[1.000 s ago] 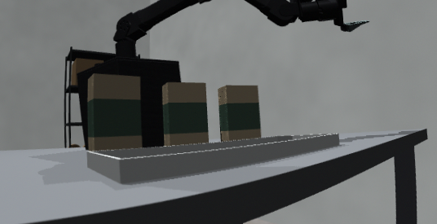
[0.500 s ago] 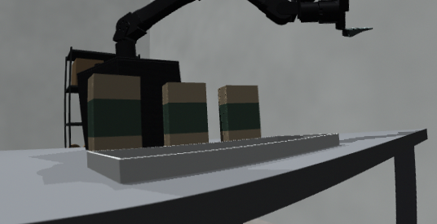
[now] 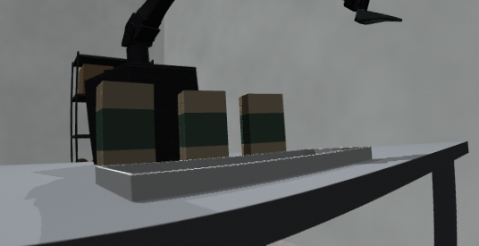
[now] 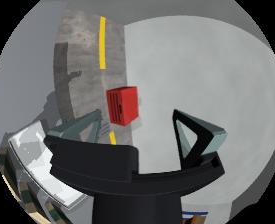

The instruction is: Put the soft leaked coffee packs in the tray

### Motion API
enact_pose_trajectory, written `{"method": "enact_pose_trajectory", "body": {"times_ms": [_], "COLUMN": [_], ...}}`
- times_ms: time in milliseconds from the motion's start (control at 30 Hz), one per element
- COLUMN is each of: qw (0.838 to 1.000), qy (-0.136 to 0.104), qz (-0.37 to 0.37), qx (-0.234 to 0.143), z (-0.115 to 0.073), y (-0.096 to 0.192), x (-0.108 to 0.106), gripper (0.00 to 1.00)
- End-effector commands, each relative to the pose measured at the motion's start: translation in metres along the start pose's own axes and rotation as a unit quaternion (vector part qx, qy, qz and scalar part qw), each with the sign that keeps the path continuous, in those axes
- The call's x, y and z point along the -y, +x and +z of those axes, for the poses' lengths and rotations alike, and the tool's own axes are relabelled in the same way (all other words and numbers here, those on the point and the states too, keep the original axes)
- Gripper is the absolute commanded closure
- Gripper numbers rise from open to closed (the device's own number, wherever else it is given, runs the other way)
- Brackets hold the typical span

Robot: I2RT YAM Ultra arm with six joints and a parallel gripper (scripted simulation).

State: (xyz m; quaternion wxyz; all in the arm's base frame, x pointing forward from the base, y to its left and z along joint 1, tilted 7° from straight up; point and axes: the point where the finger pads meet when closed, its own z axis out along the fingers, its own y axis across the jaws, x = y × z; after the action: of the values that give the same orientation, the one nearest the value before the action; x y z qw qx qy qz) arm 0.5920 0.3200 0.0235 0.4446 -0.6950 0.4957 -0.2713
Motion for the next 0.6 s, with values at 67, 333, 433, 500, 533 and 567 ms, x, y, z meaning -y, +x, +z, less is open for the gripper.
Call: {"method": "enact_pose_trajectory", "body": {"times_ms": [67,333,433,500,533,567], "qw": [0.991,0.967,0.954,0.942,0.942,0.93], "qy": [-0.113,-0.226,-0.271,-0.306,-0.306,-0.337], "qz": [-0.035,-0.034,-0.029,-0.023,-0.023,-0.016], "qx": [-0.056,-0.111,-0.129,-0.138,-0.138,-0.144], "z": [-0.04,-0.098,-0.127,-0.152,-0.152,-0.176], "y": [0.084,0.18,0.212,0.233,0.233,0.25], "x": [-0.025,-0.069,-0.087,-0.102,-0.103,-0.117], "gripper": [0.0,0.0,0.0,0.0,0.0,0.0]}}
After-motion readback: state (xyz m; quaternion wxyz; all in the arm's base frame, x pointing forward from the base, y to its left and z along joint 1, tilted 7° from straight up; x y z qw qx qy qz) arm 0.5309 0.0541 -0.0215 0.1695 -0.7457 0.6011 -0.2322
